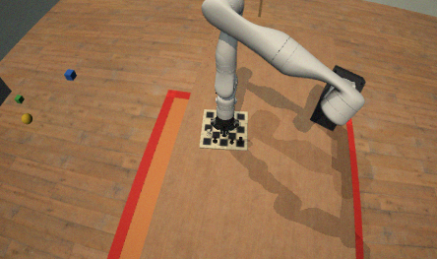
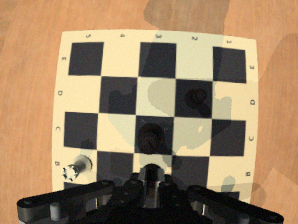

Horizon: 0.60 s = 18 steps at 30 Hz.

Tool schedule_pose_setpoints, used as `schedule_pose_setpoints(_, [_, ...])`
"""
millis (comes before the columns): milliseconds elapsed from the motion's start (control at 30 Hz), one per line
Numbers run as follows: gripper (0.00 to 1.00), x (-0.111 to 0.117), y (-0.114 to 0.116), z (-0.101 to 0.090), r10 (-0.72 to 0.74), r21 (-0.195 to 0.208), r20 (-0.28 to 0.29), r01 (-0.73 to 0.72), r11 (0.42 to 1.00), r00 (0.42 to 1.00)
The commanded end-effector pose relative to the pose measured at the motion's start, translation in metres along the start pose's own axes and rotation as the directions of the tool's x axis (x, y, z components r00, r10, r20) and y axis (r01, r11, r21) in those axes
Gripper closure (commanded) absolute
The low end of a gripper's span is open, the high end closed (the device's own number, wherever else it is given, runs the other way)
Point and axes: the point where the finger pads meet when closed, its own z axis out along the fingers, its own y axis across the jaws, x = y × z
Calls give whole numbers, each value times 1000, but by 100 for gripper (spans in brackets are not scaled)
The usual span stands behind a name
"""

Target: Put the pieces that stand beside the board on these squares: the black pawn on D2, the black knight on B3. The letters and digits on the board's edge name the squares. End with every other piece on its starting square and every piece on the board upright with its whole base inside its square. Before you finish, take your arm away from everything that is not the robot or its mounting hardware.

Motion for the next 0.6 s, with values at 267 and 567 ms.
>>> schedule_pose_setpoints(267, [100,0,0,2,0,1,-1,0,1000,1000])
schedule_pose_setpoints(567, [100,0,0,2,0,1,-1,0,1000,1000])
